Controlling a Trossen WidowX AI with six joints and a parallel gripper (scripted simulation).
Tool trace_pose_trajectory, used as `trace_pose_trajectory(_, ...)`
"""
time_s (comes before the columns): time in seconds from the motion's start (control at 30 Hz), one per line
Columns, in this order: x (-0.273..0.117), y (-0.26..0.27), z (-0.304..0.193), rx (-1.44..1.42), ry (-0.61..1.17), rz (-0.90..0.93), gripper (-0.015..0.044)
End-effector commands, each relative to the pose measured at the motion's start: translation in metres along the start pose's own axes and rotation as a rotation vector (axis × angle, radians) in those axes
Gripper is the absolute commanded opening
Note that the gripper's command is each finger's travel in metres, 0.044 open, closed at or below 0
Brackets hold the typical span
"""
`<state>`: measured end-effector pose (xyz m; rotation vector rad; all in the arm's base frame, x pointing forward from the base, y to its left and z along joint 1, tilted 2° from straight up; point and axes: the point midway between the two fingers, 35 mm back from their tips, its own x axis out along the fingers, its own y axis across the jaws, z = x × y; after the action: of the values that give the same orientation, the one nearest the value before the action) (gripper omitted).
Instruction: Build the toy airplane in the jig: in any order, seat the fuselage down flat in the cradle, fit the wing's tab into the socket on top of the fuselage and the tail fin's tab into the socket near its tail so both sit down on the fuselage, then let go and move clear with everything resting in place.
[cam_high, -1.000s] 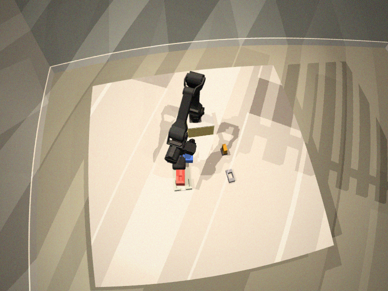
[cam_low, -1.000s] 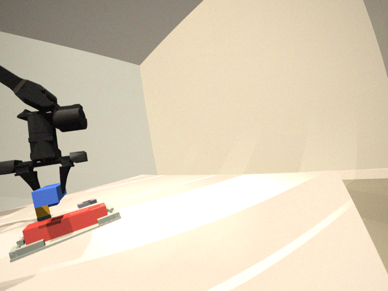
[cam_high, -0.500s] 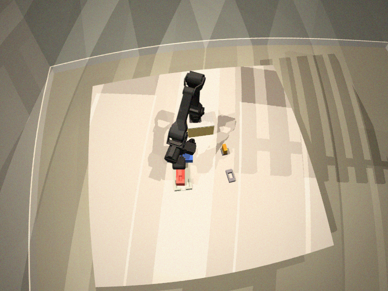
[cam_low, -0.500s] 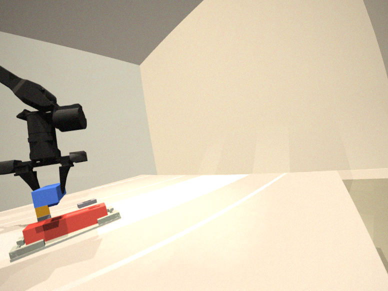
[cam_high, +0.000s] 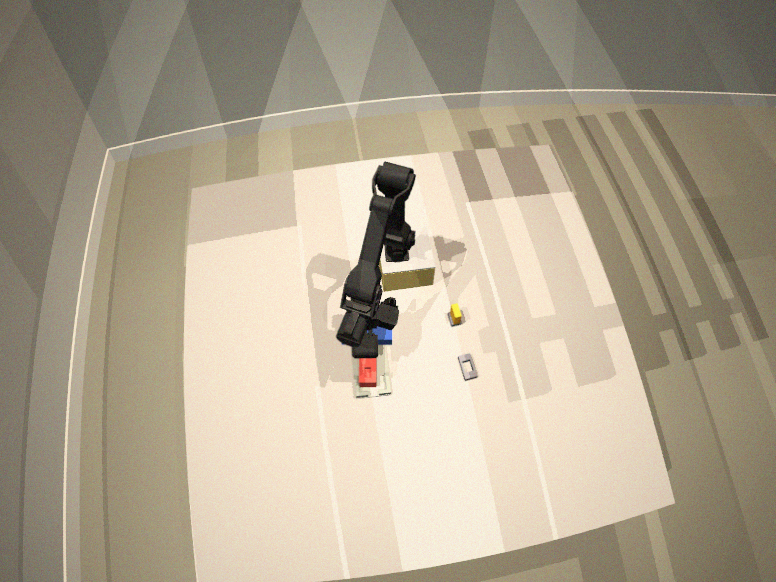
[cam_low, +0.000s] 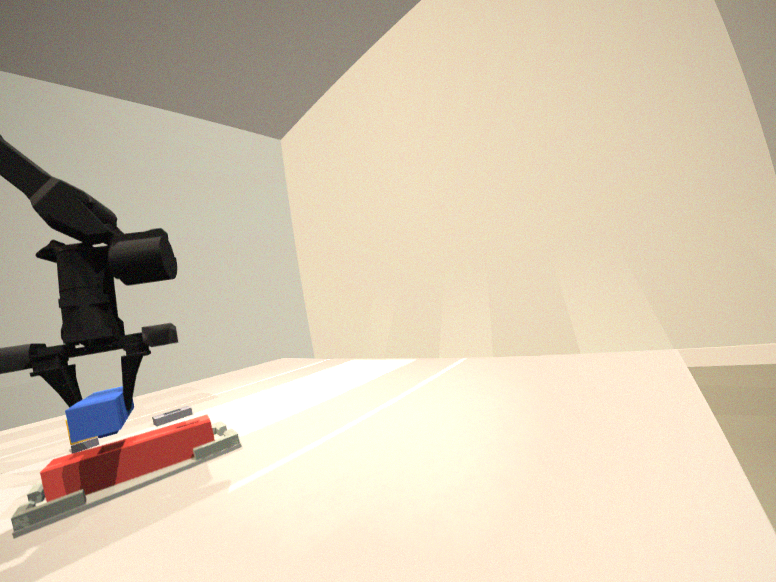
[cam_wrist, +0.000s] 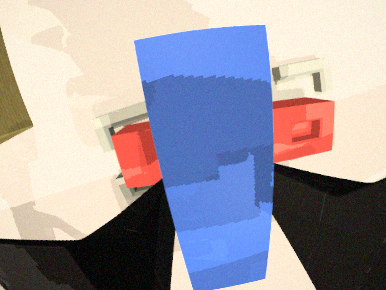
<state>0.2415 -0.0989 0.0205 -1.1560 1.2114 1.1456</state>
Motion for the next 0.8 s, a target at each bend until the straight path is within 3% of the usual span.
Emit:
trace_pose_trajectory(0.0,0.007,0.000,0.000,-0.003,-0.002,0.000,0.0195)
trace_pose_trajectory(0.43,0.022,0.001,0.001,-0.003,-0.002,0.000,0.0195)
trace_pose_trajectory(0.6,0.020,0.001,0.001,-0.003,-0.001,0.003,0.0161)
trace_pose_trajectory(0.77,0.020,0.001,0.001,-0.003,-0.001,0.003,0.0030)
